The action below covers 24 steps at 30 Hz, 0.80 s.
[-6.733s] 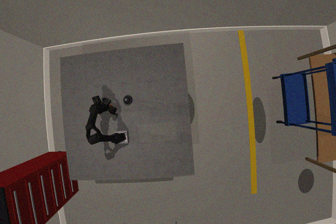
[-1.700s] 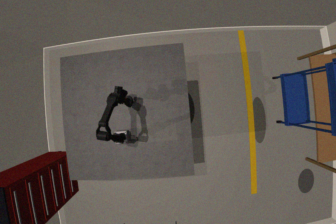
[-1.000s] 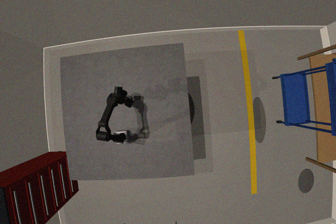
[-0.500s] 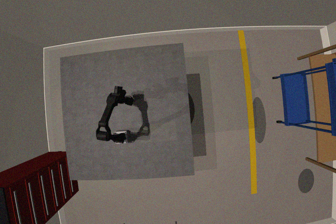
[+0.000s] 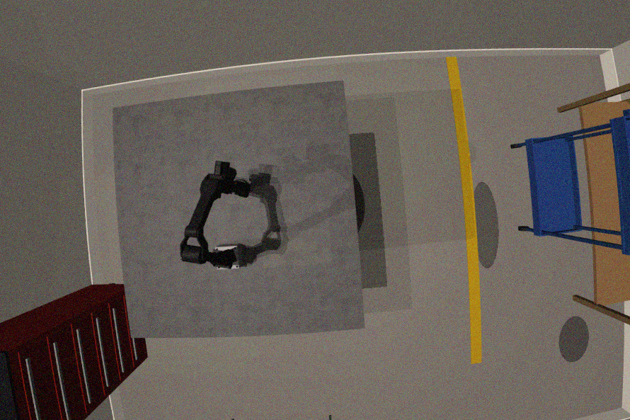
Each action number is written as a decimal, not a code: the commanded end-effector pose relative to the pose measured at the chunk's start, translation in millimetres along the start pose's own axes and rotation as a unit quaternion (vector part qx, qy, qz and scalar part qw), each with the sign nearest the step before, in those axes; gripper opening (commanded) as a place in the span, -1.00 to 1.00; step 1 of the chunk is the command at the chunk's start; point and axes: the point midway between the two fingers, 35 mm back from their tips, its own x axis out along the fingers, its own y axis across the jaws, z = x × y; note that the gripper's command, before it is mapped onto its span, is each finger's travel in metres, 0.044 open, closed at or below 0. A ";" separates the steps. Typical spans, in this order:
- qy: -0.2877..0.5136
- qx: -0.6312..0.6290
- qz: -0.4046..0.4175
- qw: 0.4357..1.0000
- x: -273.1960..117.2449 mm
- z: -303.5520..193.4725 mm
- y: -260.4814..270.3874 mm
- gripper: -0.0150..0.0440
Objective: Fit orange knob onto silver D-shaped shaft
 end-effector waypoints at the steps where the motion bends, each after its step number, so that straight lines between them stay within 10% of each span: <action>1: 0.000 -0.002 -0.001 1.000 -0.1 -1.8 -0.4 -0.49; 24: 0.000 -0.107 -0.001 0.994 -6.0 -8.6 -0.8 -0.49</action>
